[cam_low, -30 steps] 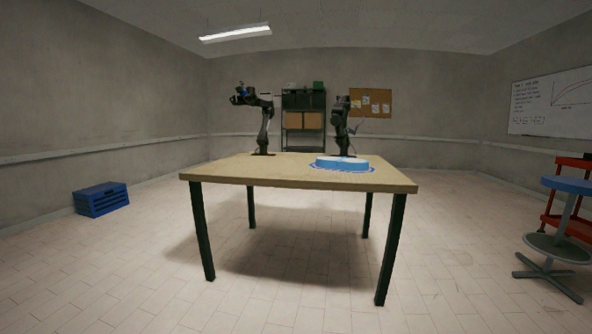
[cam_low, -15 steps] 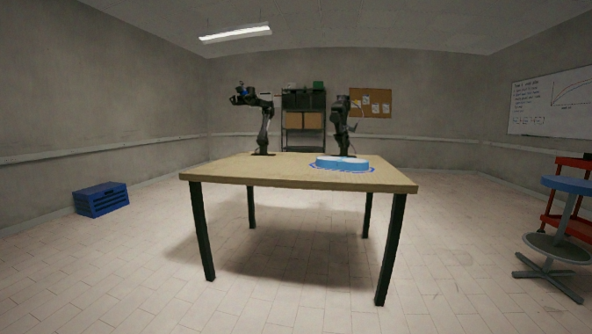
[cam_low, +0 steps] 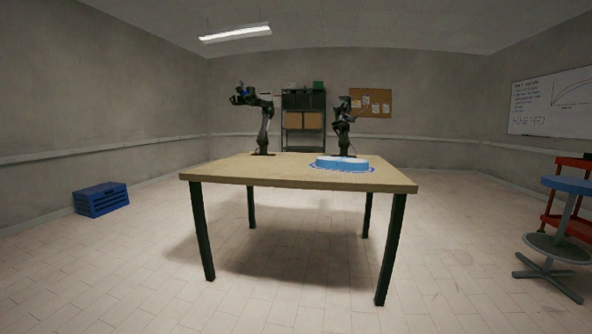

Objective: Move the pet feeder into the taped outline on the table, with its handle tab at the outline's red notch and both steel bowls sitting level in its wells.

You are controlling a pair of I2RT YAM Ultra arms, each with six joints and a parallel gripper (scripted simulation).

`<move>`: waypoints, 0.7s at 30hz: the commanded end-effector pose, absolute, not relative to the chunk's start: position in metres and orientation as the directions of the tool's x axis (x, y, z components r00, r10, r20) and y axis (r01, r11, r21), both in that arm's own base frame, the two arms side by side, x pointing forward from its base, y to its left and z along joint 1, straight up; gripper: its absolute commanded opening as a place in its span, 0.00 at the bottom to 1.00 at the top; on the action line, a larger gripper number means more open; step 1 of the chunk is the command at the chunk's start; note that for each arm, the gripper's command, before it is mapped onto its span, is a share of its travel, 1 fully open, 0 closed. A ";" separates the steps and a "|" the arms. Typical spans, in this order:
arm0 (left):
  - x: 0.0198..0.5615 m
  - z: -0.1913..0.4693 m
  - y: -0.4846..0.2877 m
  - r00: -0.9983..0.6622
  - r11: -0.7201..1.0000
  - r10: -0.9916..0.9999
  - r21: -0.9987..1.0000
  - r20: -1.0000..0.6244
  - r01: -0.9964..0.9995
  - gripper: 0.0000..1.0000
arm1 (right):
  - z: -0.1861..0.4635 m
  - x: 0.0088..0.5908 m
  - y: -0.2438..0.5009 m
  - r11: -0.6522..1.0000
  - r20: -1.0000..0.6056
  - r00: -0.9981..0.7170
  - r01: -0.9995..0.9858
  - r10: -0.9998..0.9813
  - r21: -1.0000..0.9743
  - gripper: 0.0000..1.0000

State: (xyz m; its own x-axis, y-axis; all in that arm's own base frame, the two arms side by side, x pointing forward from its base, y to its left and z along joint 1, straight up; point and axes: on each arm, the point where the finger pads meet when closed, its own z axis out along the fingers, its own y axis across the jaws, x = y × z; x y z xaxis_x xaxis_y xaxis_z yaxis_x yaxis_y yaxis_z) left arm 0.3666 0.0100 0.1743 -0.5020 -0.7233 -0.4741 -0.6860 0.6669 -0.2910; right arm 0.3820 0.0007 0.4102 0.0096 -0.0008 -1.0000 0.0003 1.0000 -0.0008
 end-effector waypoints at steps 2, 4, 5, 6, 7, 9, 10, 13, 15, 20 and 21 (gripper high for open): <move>0.401 0.234 0.010 -0.490 0.814 -0.570 -0.372 -0.659 -0.446 0.47 | 0.447 0.367 0.005 1.000 -0.995 0.098 -0.010 0.001 0.000 1.00; 0.401 0.241 0.008 -0.482 0.856 -0.509 -0.362 -0.713 -0.369 0.47 | 0.445 0.367 0.005 1.000 -0.996 0.091 -0.008 0.003 0.002 1.00; 0.403 0.256 0.008 -0.455 0.869 -0.488 -0.364 -0.745 -0.336 0.47 | 0.445 0.367 0.005 1.000 -0.996 0.092 -0.008 0.003 0.002 1.00; 0.404 0.265 0.008 -0.438 0.885 -0.460 -0.354 -0.772 -0.303 0.47 | 0.446 0.367 0.005 1.000 -0.996 0.093 -0.008 0.003 0.002 1.00; 0.407 0.293 0.007 -0.406 0.896 -0.436 -0.344 -0.803 -0.282 0.47 | 0.444 0.367 0.005 1.000 -0.996 0.085 -0.007 0.005 0.005 1.00; 0.407 0.305 0.007 -0.384 0.928 -0.364 -0.295 -0.849 -0.228 0.47 | 0.446 0.367 0.003 1.000 -0.995 0.095 -0.003 0.005 0.005 1.00; 0.406 0.303 0.008 -0.369 0.942 -0.330 -0.274 -0.869 -0.195 0.47 | 0.446 0.367 -0.002 1.000 -0.996 0.094 0.011 0.007 0.008 1.00; 0.405 0.322 0.006 -0.292 0.963 -0.264 -0.238 -0.919 -0.123 0.47 | 0.437 0.371 0.000 1.000 -0.997 0.072 0.003 0.002 0.003 1.00; 0.400 0.362 0.006 -0.222 0.976 -0.210 -0.193 -0.952 -0.099 0.47 | 0.441 0.367 -0.002 1.000 -0.997 0.079 0.008 0.008 0.008 1.00; 0.382 0.411 0.005 -0.097 0.998 -0.040 -0.035 -0.995 -0.050 0.47 | 0.445 0.369 -0.004 1.000 -0.995 0.095 0.013 0.007 0.008 1.00; 0.381 0.412 0.005 -0.071 0.999 -0.001 0.001 -0.997 -0.039 0.47 | 0.436 0.376 -0.004 1.000 -0.997 0.072 0.014 0.008 0.009 1.00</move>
